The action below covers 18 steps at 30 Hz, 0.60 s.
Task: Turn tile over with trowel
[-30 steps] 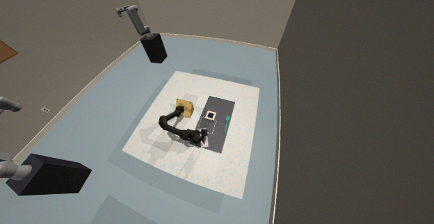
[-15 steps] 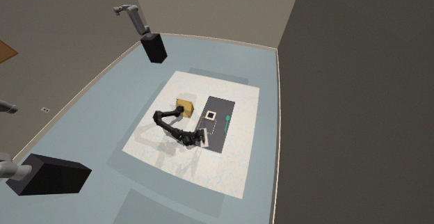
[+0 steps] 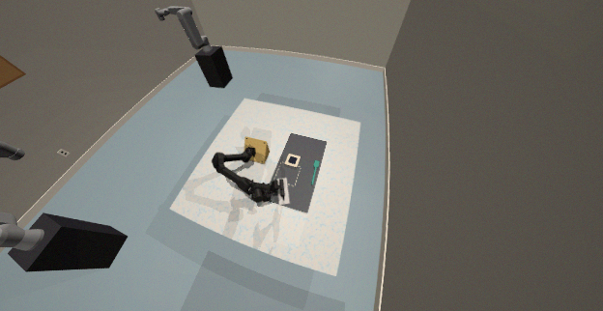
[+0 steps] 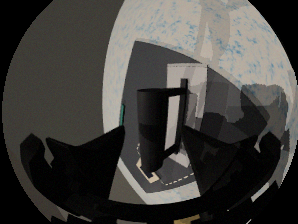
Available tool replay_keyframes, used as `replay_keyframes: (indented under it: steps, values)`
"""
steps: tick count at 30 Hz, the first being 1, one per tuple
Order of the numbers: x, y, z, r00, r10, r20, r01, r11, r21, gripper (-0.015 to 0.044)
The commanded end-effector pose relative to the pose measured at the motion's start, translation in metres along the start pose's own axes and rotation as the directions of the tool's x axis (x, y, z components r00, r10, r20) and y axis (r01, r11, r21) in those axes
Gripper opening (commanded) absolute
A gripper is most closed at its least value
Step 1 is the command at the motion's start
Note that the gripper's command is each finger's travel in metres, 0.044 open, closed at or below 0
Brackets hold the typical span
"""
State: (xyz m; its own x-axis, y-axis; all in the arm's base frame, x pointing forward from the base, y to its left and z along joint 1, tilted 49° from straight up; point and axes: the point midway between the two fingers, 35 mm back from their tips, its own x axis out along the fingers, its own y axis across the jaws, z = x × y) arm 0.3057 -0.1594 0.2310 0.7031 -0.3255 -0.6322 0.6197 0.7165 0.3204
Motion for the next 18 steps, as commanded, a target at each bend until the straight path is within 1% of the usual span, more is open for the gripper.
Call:
replay_keyframes:
  steps: [1, 18]
  values:
    - [0.007, 0.0, 0.0, 1.0, 0.003, -0.002, -0.003, 1.0, -0.004, 0.03]
    - [0.035, 0.0, 0.0, 1.0, 0.002, -0.005, -0.002, 1.0, -0.003, 0.03]
